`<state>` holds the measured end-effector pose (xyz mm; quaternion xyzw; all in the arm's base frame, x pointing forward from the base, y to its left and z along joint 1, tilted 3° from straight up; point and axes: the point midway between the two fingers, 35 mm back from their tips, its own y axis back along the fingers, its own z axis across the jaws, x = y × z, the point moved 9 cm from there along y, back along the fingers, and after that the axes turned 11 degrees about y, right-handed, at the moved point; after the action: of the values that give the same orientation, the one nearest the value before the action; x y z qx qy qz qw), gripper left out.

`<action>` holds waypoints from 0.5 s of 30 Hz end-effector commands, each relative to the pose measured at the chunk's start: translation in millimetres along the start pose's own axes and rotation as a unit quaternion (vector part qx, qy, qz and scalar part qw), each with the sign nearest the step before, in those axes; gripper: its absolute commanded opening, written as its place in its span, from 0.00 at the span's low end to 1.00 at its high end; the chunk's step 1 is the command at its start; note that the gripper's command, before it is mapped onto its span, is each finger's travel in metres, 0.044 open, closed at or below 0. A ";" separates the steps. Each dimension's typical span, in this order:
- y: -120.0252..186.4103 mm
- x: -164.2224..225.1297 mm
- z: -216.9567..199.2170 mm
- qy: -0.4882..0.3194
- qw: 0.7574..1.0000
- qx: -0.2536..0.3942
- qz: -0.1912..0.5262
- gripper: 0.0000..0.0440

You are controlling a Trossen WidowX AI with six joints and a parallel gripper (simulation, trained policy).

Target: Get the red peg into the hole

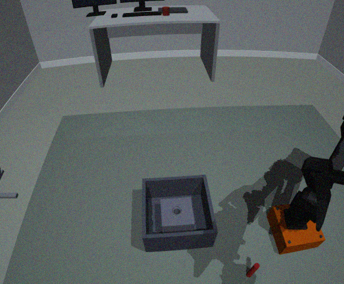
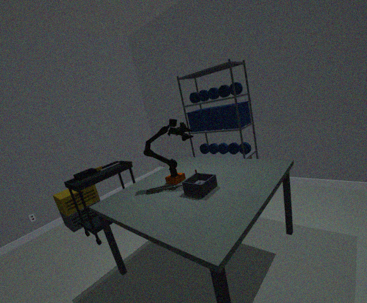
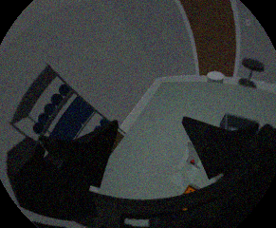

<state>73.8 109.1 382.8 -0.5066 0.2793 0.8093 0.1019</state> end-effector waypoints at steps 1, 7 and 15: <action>-11.5 9.7 -10.0 -0.039 0.998 0.035 0.033 1.00; -27.0 25.9 -26.1 -0.106 0.986 0.093 0.088 1.00; -44.1 49.4 -45.6 -0.193 0.953 0.170 0.157 1.00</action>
<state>101.9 114.3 320.6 -0.3020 0.4379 0.8398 0.1084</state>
